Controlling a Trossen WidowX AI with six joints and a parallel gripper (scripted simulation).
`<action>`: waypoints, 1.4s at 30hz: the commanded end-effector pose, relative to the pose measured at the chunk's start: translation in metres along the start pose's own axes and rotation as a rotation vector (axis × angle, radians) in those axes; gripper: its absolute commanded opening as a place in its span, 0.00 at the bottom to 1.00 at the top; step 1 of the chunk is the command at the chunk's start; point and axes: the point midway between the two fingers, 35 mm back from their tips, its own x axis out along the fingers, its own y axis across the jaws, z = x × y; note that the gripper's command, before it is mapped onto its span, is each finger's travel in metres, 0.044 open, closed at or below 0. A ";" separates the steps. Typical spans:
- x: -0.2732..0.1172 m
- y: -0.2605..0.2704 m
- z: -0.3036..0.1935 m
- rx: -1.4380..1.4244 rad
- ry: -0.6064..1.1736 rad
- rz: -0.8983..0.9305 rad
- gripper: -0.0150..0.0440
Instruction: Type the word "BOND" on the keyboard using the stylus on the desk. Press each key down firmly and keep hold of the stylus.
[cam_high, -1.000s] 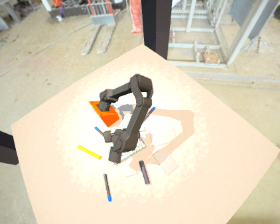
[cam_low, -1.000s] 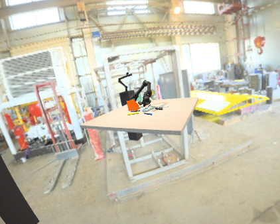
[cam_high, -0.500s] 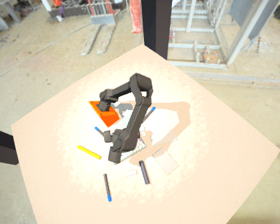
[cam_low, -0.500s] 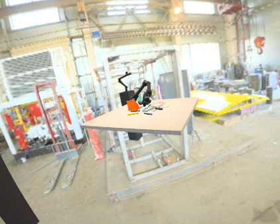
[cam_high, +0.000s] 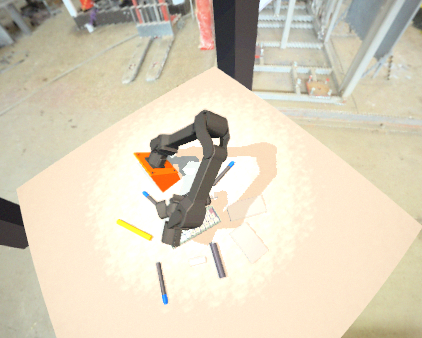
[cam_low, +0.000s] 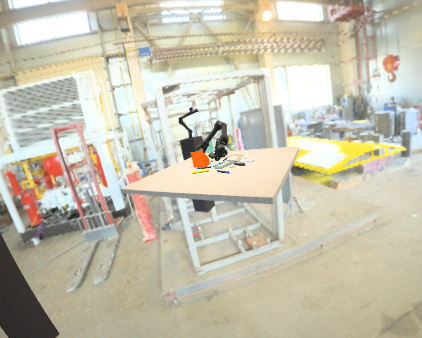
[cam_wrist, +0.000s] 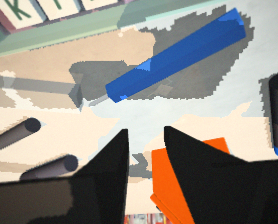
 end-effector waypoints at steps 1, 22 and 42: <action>-0.002 -0.001 -0.001 -0.239 -0.019 0.040 0.51; -0.024 -0.004 -0.001 -2.086 -0.422 0.004 0.51; -0.024 -0.005 0.000 -2.235 -0.460 -0.035 0.51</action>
